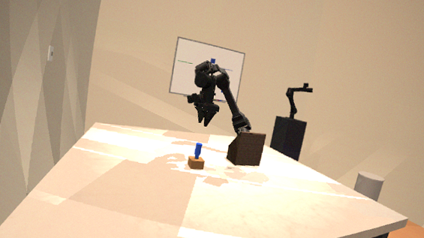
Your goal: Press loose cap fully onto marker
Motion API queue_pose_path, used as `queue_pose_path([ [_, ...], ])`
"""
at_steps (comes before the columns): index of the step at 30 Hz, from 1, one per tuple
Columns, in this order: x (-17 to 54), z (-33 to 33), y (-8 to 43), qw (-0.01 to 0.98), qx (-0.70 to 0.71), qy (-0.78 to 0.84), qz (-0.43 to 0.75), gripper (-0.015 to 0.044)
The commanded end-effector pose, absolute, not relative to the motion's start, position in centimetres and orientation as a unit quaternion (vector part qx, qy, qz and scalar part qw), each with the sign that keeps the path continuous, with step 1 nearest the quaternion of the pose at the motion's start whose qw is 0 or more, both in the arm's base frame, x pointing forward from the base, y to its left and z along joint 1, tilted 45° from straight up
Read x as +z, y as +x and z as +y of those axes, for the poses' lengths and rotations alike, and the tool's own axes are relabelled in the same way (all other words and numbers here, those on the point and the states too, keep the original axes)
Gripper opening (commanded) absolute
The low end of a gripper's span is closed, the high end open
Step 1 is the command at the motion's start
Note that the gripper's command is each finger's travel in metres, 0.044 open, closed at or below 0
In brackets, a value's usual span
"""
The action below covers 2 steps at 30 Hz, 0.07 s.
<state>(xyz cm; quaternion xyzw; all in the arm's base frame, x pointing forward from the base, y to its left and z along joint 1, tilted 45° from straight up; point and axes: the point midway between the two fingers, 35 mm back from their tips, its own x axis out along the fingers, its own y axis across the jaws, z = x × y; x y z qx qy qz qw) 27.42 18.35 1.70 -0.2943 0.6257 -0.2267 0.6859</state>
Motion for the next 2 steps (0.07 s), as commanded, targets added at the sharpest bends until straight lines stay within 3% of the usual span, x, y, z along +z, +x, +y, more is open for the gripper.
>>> queue_pose_path([
  [1,1.7,18.4,27.35,0.686,-0.227,-0.291,0.627,0.044],
  [2,1.7,18.4,27.35,0.686,-0.227,-0.291,0.627,0.044],
])
